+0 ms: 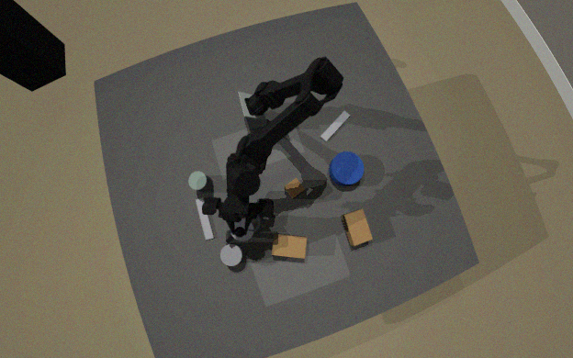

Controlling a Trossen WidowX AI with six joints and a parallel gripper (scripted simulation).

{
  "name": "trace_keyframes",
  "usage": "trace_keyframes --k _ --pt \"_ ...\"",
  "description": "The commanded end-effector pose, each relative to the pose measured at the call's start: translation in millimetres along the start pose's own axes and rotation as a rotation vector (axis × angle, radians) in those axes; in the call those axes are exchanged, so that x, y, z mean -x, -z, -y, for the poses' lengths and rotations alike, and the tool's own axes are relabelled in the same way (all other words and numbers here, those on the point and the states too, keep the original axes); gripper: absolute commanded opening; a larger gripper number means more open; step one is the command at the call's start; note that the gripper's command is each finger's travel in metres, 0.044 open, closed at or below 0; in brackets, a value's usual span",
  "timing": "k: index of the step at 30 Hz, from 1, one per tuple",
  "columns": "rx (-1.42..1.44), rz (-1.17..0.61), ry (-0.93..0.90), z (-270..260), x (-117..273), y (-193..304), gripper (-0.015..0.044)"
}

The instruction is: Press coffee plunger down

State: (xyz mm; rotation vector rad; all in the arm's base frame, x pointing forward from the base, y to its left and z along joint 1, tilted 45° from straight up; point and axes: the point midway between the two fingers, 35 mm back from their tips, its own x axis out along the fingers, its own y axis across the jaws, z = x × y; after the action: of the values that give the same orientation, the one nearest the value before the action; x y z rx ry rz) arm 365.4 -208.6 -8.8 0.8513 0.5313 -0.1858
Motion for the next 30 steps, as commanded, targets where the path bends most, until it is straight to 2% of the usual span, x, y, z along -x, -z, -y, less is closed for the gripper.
trace_keyframes --k 1,30 --pt "-0.01 -0.025 -0.002 -0.2 -4.1 7.6 0.0117" --pt "-0.01 -0.024 -0.002 0.5 -6.4 5.6 0.0117"
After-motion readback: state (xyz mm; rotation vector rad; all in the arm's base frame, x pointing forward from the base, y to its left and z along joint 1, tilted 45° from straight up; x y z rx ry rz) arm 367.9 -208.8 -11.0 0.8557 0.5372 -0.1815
